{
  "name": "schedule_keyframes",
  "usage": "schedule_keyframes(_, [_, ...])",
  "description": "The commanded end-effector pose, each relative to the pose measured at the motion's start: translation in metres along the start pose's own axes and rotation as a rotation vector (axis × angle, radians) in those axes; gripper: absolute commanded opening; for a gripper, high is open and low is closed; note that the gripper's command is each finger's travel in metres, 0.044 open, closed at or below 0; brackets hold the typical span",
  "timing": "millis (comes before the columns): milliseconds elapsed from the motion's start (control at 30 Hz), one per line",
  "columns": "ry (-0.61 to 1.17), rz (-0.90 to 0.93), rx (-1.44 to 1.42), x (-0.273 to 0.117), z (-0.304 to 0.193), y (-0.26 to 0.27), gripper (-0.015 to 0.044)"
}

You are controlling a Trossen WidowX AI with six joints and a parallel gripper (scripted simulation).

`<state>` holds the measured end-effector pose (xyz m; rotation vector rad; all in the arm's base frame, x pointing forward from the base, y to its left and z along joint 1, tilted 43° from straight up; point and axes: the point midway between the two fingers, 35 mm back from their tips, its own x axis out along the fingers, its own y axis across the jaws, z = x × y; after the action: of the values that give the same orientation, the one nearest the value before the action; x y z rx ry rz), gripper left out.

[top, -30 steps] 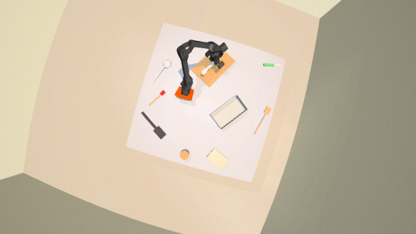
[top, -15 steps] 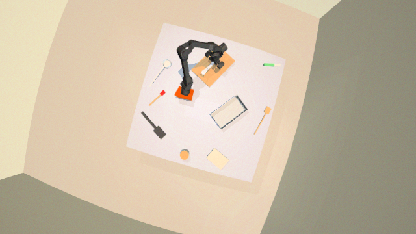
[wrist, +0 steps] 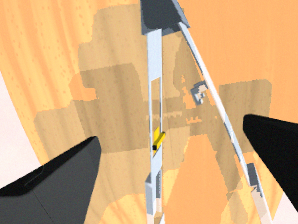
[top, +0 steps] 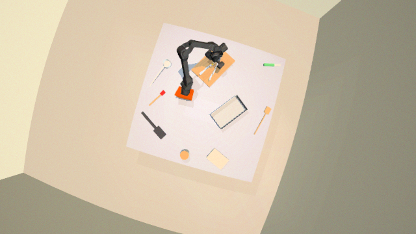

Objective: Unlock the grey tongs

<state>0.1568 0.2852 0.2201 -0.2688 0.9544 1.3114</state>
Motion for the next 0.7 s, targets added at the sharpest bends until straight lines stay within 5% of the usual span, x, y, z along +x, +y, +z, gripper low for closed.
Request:
schedule_keyframes(0, [0.007, -0.007, -0.003, -0.005, 0.003, -0.011, 0.0440])
schedule_keyframes(433, [0.014, -0.017, 0.000, -0.105, 0.001, -0.144, 0.0440])
schedule_keyframes(667, [0.000, -0.023, 0.038, -0.125, -0.002, -0.149, 0.0440])
